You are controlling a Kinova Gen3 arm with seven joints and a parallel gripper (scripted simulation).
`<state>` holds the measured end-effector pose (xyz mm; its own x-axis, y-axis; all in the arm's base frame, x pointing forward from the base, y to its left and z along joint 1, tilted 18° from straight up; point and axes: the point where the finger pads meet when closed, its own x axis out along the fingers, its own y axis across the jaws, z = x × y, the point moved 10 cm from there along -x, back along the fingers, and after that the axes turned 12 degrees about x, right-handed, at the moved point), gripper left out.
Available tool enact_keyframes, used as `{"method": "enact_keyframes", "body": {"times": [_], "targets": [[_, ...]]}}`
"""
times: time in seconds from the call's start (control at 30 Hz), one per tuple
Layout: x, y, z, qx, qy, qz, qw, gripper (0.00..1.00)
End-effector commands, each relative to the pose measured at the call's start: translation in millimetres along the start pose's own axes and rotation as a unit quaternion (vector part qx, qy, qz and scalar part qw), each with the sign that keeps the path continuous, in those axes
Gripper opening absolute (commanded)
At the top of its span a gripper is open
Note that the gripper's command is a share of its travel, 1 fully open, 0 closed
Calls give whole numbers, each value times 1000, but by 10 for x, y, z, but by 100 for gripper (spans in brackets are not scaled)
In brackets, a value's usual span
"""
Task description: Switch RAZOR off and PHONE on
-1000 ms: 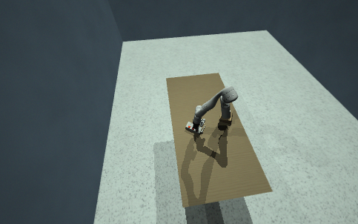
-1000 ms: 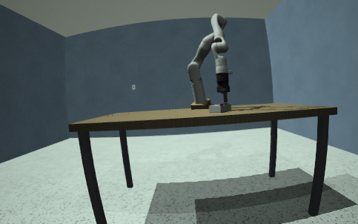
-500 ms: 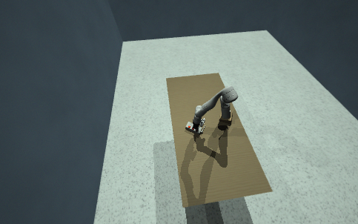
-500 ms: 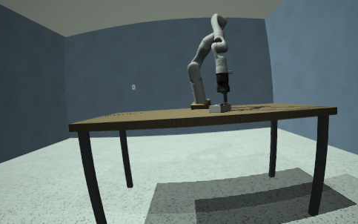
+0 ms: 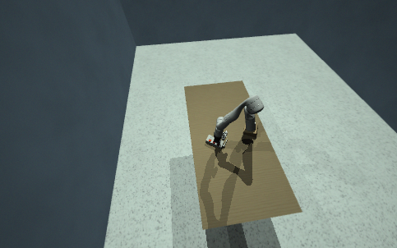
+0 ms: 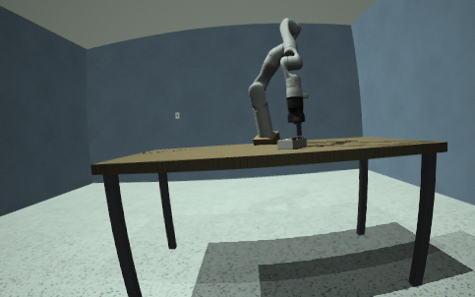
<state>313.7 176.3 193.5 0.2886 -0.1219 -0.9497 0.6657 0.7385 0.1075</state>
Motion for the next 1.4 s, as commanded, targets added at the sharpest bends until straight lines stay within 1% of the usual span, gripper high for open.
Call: {"method": "enact_keyframes", "body": {"times": [0.0,1.37], "targets": [[-3,3,1,0,0,1,1000,0],[81,3,1,0,0,1,1000,0]]}}
